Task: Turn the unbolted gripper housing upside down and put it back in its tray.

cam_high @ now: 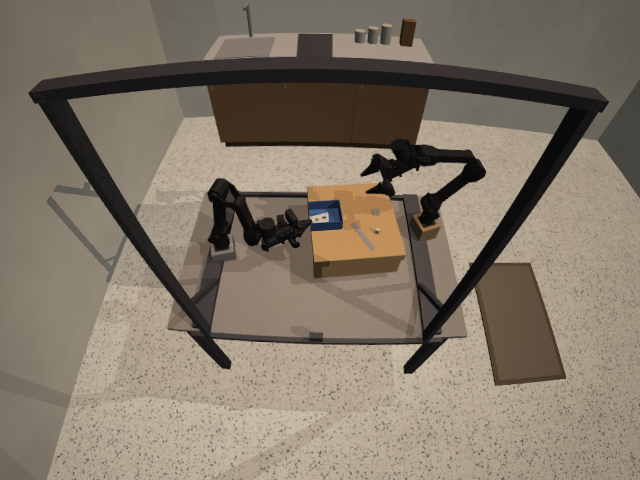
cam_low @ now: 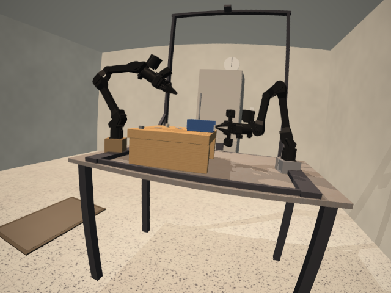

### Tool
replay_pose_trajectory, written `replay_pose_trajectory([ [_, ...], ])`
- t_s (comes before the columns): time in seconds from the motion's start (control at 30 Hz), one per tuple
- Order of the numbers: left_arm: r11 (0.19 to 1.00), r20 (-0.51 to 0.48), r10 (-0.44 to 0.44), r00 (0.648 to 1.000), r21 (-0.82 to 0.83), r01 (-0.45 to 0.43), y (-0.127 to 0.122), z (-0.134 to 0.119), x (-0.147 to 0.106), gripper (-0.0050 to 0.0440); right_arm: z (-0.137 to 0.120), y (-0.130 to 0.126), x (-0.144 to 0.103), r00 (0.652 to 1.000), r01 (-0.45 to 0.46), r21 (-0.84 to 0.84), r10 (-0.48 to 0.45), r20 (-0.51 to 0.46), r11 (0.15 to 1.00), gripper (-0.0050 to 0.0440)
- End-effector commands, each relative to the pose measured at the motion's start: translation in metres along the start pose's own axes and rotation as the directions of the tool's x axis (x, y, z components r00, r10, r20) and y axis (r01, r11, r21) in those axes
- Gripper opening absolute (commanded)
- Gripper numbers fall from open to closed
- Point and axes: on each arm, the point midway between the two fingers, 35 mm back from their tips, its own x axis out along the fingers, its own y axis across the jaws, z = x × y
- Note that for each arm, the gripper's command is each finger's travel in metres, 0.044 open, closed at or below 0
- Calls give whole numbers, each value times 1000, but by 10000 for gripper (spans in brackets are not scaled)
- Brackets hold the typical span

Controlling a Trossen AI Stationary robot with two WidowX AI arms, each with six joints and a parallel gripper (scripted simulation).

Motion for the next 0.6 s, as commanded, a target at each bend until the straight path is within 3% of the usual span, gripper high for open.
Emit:
replay_pose_trajectory([
  [0.0, 1000, -2, -15, 1000, -16, 15, -7, -3, 3, 0, 5, 0, -4, 1000, -3, 5, 3, 19, 1000, 440],
  [0.57, 1000, -2, -16, 1000, -16, 16, -7, -5, 8, 0, 5, 0, -4, 1000, -3, 5, 3, 19, 1000, 440],
])
